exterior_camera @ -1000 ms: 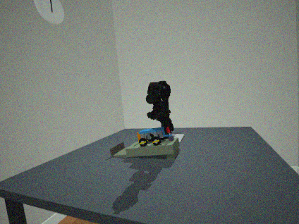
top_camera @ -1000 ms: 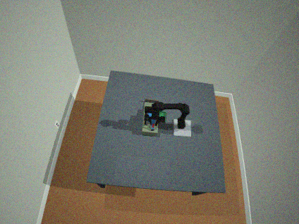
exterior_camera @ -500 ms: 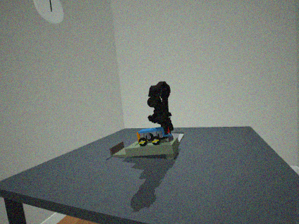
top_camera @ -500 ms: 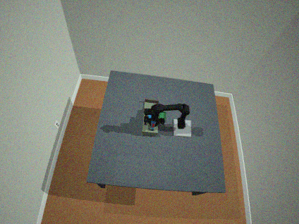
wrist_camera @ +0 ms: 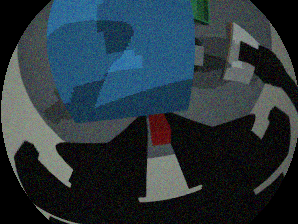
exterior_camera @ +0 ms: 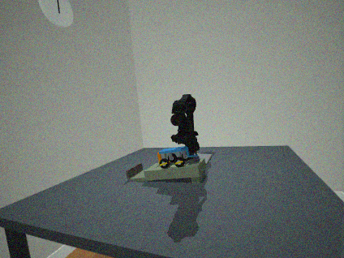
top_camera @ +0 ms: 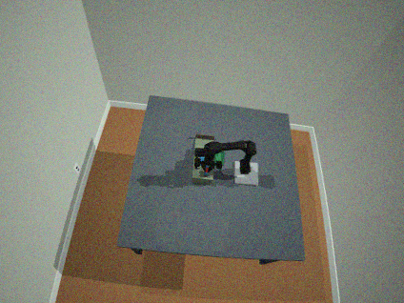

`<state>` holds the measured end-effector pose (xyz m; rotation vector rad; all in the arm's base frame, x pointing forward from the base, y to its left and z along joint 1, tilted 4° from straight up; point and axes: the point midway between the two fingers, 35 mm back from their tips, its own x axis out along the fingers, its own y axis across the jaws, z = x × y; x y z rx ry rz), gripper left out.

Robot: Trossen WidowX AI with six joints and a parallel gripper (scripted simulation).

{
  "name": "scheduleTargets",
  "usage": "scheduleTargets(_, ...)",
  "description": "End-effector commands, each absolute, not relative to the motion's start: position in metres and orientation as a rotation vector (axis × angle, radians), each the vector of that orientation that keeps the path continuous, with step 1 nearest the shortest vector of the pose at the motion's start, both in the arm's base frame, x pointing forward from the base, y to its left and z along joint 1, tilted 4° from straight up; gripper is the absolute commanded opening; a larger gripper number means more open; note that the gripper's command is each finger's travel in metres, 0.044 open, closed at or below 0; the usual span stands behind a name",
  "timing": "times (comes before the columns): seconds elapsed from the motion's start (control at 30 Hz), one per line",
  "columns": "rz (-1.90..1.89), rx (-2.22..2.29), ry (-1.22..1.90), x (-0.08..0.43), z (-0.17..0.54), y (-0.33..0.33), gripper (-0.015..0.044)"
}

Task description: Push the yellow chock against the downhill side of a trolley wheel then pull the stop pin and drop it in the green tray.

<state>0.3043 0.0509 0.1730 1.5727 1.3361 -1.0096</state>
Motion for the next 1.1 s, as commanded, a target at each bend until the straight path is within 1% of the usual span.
scheduleTargets(0.0,-1.009,1.572,1.336,0.304,0.173,0.051,0.0039)
scheduleTargets(0.2,-1.01,1.572,1.336,0.304,0.174,0.051,0.0)
scheduleTargets(1.07,-1.016,1.573,1.336,0.3,0.191,0.047,0.0)
